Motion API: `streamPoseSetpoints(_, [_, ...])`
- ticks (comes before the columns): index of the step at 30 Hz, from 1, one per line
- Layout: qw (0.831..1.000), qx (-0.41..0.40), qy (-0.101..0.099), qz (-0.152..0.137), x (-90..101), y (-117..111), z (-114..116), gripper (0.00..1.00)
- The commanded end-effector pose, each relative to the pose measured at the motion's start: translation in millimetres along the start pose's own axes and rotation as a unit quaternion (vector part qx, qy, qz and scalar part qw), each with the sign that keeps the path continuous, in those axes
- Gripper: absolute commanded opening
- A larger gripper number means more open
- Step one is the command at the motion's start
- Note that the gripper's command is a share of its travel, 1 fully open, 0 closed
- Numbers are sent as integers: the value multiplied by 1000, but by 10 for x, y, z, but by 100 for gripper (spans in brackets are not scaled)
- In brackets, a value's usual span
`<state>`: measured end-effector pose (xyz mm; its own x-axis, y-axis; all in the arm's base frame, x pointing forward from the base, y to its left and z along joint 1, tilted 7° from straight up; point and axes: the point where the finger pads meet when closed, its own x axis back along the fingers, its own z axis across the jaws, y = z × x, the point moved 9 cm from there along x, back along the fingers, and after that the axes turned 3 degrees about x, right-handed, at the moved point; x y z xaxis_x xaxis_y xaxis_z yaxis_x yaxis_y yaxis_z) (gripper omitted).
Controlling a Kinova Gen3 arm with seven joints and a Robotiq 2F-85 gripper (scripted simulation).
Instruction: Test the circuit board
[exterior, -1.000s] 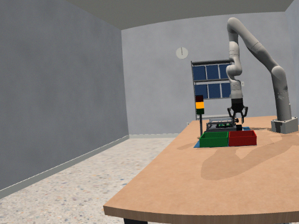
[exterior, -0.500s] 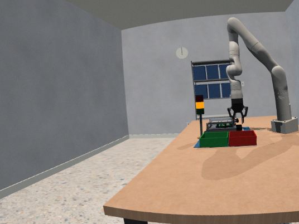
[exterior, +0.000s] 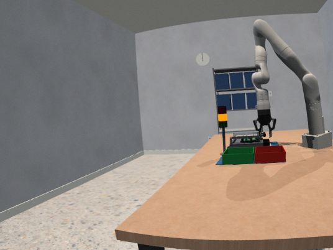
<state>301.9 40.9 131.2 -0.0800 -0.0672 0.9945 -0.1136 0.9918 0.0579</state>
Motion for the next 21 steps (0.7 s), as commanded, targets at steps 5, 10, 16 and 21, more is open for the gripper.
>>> streamPoseSetpoints(5, [1000, -2, -8, -1, 163, -9, -50, 50])
streamPoseSetpoints(10, [1000, -2, -8, -1, 355, -9, -47, 50])
streamPoseSetpoints(16, [1000, -2, -8, -1, 545, -9, -44, 50])
streamPoseSetpoints(21, [1000, -2, -8, -1, 765, -9, -40, 50])
